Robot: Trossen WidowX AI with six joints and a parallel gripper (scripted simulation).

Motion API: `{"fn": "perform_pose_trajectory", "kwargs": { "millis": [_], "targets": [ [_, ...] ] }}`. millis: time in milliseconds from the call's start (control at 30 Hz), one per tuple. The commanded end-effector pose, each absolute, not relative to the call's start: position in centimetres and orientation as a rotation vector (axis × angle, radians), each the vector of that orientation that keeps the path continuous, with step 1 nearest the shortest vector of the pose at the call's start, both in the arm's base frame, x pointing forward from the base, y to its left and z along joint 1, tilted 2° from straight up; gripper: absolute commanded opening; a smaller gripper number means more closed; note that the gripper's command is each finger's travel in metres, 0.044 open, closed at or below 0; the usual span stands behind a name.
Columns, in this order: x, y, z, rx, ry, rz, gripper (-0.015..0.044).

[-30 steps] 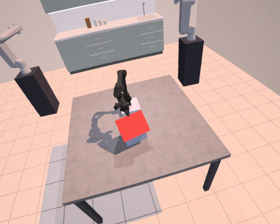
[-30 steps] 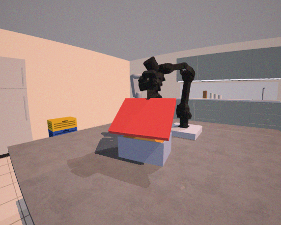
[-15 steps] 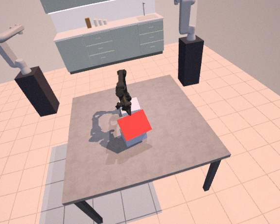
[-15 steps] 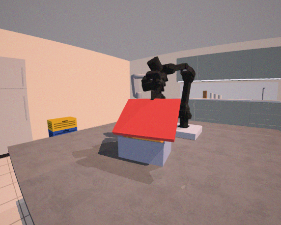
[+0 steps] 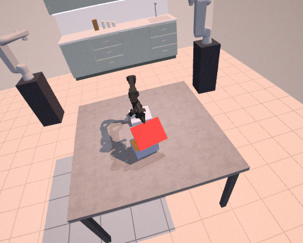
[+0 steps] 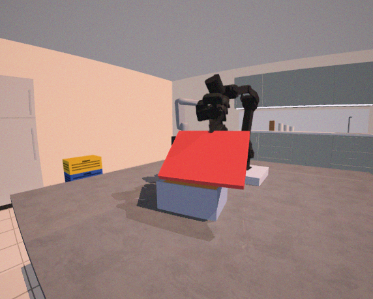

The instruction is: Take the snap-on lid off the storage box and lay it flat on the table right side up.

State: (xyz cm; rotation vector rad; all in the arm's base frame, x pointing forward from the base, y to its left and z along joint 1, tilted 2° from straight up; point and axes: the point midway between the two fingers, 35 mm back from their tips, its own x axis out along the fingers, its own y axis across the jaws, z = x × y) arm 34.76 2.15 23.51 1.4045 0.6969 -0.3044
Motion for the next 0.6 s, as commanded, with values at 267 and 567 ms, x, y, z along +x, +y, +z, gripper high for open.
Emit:
{"fn": "perform_pose_trajectory", "kwargs": {
  "millis": [267,567],
  "targets": [
    [33.9,4.4,23.8,1.412,0.684,-0.297,0.0],
    [33.2,6.0,23.8,1.413,0.684,-0.297,0.0]
  ]
}}
